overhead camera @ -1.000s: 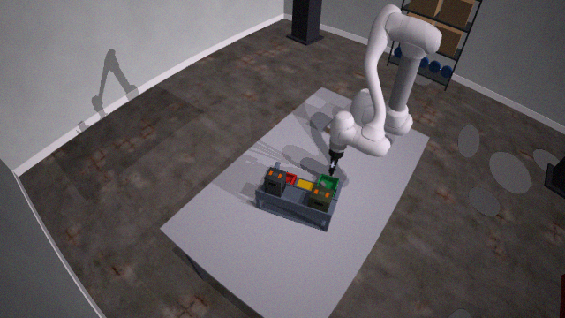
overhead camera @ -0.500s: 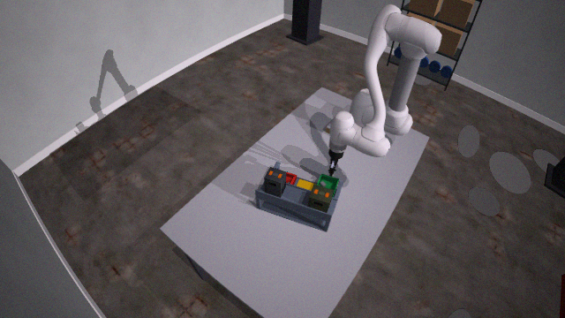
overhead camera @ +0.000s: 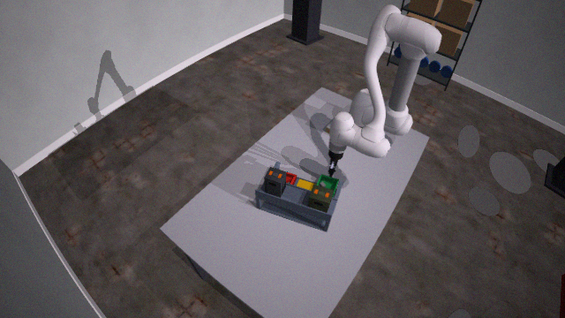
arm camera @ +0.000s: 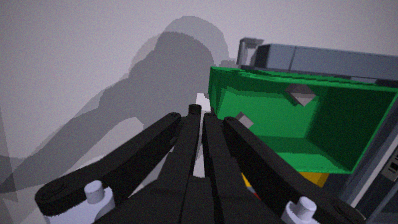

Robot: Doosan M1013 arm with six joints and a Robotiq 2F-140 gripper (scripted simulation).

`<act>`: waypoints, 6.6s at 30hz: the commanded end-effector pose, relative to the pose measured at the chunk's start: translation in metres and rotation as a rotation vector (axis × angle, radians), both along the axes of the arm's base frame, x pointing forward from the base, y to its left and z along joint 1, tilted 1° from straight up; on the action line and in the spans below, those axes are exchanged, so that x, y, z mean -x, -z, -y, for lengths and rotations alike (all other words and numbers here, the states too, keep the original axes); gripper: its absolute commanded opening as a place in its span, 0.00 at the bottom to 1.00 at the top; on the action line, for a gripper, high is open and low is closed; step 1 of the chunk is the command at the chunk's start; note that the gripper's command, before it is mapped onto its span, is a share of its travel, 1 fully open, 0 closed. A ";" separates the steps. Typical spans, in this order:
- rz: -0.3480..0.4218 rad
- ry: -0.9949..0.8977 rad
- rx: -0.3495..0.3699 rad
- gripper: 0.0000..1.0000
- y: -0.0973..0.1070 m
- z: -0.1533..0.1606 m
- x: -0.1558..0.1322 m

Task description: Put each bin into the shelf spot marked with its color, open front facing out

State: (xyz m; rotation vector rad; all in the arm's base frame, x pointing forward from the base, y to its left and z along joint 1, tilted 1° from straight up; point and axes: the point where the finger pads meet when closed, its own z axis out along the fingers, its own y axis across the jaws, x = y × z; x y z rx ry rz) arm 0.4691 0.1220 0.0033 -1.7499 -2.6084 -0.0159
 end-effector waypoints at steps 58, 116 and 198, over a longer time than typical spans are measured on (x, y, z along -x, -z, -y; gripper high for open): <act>0.000 0.000 0.000 0.10 0.000 -0.014 -0.034; 0.000 0.000 0.000 0.10 -0.001 -0.020 -0.049; 0.000 0.000 0.000 0.10 -0.079 -0.012 -0.030</act>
